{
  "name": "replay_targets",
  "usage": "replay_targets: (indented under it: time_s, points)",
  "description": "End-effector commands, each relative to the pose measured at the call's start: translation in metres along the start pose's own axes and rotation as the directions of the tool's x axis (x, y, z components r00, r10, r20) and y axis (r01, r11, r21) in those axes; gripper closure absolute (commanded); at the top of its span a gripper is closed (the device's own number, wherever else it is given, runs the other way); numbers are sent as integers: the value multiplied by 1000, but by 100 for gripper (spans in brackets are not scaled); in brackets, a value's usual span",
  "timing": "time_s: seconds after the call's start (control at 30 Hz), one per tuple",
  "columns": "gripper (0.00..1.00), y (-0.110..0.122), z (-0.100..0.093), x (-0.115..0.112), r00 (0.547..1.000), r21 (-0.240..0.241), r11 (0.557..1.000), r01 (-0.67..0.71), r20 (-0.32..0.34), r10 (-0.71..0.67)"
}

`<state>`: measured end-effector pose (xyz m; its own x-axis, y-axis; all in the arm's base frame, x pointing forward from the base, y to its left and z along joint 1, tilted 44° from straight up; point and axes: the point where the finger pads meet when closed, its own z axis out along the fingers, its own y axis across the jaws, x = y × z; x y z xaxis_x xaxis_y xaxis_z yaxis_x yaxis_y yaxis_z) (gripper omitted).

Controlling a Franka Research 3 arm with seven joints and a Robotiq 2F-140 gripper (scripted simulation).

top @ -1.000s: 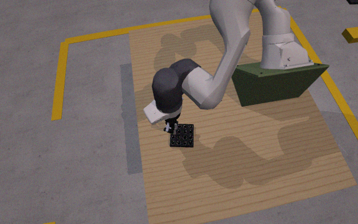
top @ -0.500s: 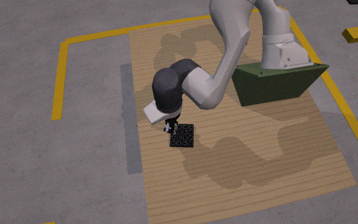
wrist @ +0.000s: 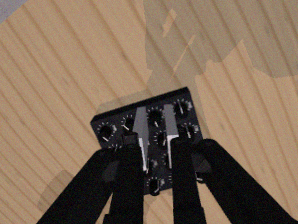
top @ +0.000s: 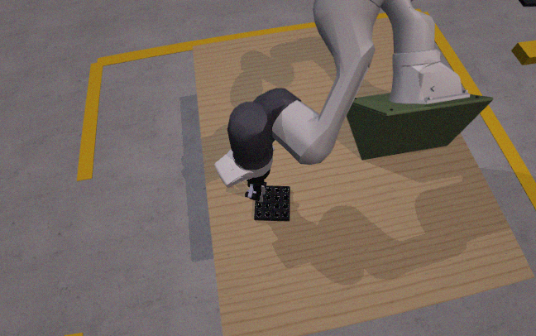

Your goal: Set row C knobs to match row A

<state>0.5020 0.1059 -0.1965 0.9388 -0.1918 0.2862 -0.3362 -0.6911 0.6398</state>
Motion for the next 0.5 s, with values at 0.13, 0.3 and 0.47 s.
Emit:
replay_targets:
  time_s: [0.13,0.3,0.47]
  points:
    - [88,-2,1,0,1000,4,1000,-5,1,5]
    - [88,-2,1,0,1000,4,1000,-5,1,5]
    - [95,-2,1,0,1000,4,1000,-5,1,5]
